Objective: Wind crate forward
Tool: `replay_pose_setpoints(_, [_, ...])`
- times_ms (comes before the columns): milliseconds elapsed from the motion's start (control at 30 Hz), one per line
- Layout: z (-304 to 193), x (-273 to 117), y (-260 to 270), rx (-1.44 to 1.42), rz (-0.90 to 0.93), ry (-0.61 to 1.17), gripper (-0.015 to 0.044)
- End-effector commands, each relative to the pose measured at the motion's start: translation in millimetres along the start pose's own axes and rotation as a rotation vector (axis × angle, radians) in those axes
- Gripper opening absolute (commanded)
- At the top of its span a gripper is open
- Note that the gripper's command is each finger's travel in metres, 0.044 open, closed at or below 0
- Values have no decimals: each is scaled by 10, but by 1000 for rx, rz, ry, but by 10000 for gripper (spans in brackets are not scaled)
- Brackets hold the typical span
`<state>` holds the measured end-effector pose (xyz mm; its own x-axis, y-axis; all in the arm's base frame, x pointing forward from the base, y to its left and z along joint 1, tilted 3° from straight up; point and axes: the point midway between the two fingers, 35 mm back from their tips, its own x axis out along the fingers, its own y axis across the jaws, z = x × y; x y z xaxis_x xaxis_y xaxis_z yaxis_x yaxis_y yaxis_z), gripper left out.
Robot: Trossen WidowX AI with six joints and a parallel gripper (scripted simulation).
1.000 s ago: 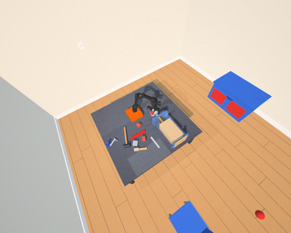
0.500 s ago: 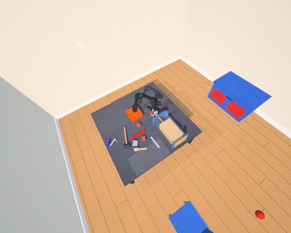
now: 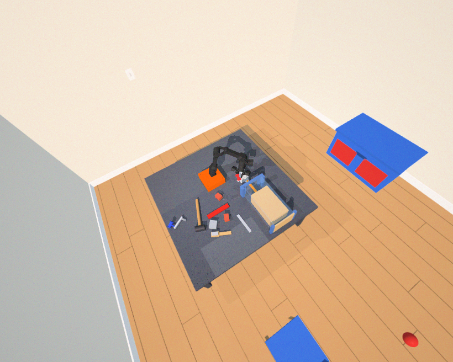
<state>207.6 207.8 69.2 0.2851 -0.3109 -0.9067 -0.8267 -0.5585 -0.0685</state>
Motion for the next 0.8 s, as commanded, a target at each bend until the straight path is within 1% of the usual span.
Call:
replay_pose_setpoints(0, [10,12,31,55,25,-1,0])
replay_pose_setpoints(767, [28,4,149,262,116,-2,0])
